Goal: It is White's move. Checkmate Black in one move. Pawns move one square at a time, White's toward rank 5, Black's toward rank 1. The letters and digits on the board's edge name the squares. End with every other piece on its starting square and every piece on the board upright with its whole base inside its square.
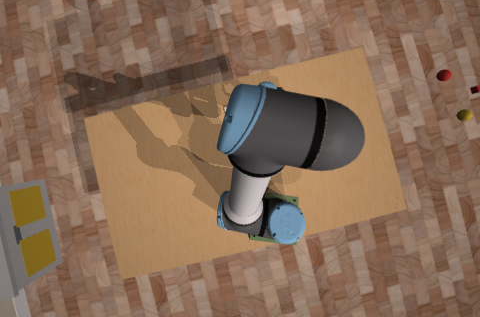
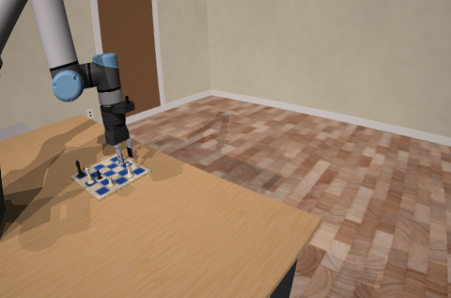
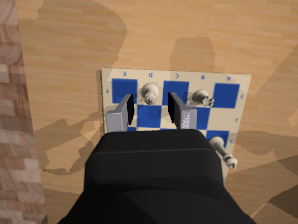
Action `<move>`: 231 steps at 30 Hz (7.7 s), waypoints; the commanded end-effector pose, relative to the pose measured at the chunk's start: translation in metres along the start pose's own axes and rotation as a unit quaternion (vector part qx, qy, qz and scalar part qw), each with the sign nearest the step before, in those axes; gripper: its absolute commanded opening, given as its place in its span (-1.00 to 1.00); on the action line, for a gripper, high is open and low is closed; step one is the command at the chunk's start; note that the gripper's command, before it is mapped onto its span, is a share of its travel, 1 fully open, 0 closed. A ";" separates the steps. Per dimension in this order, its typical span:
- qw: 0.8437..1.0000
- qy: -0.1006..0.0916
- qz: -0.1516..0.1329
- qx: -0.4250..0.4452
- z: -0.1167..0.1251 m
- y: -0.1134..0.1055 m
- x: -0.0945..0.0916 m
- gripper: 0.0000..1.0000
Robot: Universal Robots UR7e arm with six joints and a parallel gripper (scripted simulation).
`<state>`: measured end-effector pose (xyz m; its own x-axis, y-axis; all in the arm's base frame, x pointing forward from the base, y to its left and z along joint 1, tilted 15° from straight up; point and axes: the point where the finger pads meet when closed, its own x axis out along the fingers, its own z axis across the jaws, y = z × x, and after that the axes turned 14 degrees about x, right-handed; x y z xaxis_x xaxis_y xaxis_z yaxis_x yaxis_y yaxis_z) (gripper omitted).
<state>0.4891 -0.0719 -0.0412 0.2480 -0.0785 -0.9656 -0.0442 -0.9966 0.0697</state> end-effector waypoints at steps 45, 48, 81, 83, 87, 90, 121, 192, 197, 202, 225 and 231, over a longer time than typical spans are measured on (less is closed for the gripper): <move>1.000 0.001 0.000 0.000 0.000 0.000 0.003 0.58; 1.000 0.001 0.000 0.000 0.000 0.000 0.003 0.58; 1.000 0.001 0.000 0.000 -0.001 0.000 0.042 0.58; 1.000 0.001 0.000 0.000 -0.001 0.000 0.042 0.58; 1.000 0.001 0.000 0.000 -0.001 0.000 0.042 0.58; 1.000 0.001 0.000 0.000 -0.001 0.000 0.042 0.58; 1.000 0.001 0.000 0.000 -0.001 0.000 0.042 -1.00; 1.000 0.001 0.000 0.000 0.000 0.000 -0.058 -1.00; 1.000 0.001 0.000 0.000 0.000 0.000 -0.058 -1.00; 1.000 0.001 0.000 0.000 0.000 0.000 -0.058 -1.00; 0.940 0.001 0.000 -0.341 0.023 -0.151 -0.058 -1.00; 0.940 0.001 0.000 -0.341 0.023 -0.152 -0.058 -1.00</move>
<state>0.4588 0.0827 -0.0015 0.2478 -0.0785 -0.9656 0.5806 -0.7859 0.2129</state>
